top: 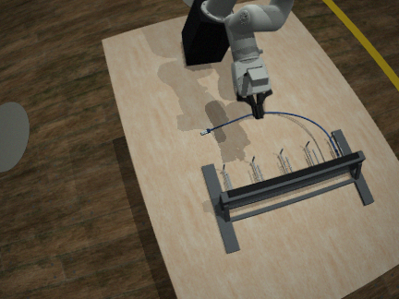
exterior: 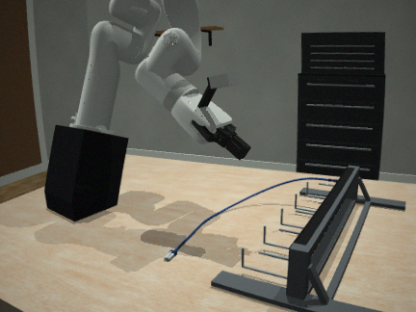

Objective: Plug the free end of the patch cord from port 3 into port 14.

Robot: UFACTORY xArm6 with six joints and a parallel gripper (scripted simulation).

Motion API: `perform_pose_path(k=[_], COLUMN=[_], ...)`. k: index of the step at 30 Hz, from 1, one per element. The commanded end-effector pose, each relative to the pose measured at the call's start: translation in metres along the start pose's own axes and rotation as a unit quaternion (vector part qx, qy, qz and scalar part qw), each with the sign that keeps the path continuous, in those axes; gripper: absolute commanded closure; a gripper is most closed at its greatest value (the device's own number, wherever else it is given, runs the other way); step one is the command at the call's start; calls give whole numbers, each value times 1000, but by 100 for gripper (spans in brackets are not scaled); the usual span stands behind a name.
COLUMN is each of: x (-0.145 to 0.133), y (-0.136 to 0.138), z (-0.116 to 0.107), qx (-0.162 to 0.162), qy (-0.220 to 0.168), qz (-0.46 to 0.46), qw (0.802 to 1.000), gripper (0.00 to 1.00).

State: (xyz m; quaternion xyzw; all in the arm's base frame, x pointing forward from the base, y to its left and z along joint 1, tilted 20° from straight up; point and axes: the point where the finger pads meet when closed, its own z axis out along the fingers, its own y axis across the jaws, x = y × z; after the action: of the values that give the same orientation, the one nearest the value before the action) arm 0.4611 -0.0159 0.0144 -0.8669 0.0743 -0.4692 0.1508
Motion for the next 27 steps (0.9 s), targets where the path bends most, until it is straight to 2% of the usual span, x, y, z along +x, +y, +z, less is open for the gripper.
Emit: perform_pose_path(k=[1,10,21,27], x=[2,2,2,2], y=[27,59,63,63], z=[1,1,3,26], qx=[2,2,2,2], qy=[1,1,1,1], qz=[-1,-1,-1,-1], qw=[1000,1000,1000,1000], gripper=[100,100,100,100])
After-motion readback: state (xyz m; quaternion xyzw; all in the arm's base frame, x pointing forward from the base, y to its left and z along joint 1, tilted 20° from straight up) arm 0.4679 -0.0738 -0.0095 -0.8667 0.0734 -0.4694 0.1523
